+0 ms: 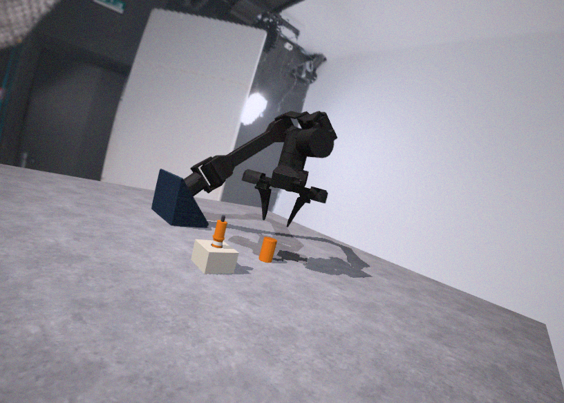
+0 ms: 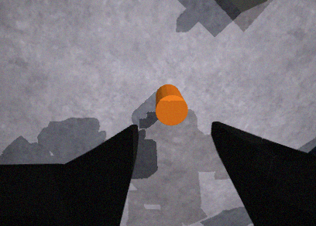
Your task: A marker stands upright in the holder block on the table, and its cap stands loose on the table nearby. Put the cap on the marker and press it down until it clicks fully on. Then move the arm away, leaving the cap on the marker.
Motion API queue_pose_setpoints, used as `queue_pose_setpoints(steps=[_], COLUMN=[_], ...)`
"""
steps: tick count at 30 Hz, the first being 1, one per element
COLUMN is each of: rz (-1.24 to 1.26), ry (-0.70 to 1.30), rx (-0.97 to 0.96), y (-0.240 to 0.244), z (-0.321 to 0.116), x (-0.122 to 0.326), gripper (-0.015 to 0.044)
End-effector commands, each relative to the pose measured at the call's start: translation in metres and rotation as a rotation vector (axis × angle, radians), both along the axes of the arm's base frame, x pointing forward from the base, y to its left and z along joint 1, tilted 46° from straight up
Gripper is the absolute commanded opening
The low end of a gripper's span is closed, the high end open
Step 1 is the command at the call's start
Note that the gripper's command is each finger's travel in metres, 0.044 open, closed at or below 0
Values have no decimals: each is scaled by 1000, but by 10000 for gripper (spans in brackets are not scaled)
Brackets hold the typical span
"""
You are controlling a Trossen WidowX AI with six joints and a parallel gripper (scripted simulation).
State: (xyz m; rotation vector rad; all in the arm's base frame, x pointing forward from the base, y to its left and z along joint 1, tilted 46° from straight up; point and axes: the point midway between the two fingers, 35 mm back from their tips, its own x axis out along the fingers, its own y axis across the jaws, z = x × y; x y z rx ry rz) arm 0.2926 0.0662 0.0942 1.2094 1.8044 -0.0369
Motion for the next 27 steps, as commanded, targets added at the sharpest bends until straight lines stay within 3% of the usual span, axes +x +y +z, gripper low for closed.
queue_pose_setpoints(steps=[1,27], rz=[-9,-9], ry=[4,4], rx=[5,5], y=[5,37], z=[-6,-37], x=[-1,-5], gripper=[256,256])
